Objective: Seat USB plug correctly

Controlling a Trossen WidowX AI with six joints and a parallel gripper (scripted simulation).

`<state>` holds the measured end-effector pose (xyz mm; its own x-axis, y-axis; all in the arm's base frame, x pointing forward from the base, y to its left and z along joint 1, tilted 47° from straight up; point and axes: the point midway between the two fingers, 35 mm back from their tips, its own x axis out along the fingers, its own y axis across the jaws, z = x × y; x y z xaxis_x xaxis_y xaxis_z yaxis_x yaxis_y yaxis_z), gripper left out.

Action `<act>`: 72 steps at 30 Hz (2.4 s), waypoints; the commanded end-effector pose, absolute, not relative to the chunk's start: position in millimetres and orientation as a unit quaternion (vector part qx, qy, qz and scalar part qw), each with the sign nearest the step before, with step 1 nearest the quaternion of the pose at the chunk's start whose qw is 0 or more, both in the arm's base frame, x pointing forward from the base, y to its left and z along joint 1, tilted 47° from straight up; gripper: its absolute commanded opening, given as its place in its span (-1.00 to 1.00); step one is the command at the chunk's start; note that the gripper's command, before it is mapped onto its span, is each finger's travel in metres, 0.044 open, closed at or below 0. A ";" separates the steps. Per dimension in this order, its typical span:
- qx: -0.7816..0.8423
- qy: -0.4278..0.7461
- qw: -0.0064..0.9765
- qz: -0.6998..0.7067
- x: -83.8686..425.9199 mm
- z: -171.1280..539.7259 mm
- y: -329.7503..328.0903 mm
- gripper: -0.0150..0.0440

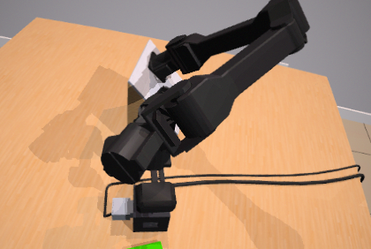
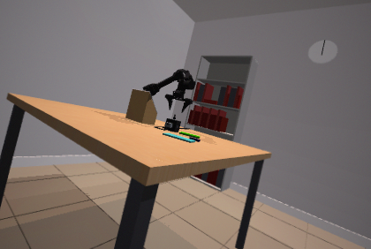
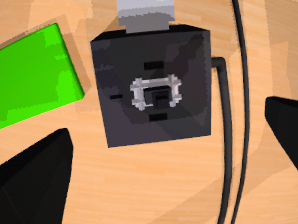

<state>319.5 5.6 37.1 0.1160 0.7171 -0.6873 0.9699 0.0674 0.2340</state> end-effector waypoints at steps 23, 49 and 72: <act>0.663 0.639 0.345 -0.181 322.6 23.1 21.2 1.00; 0.661 0.640 0.348 -0.181 323.6 18.7 25.5 -0.42; 0.661 0.640 0.348 -0.181 323.3 20.0 24.1 -0.49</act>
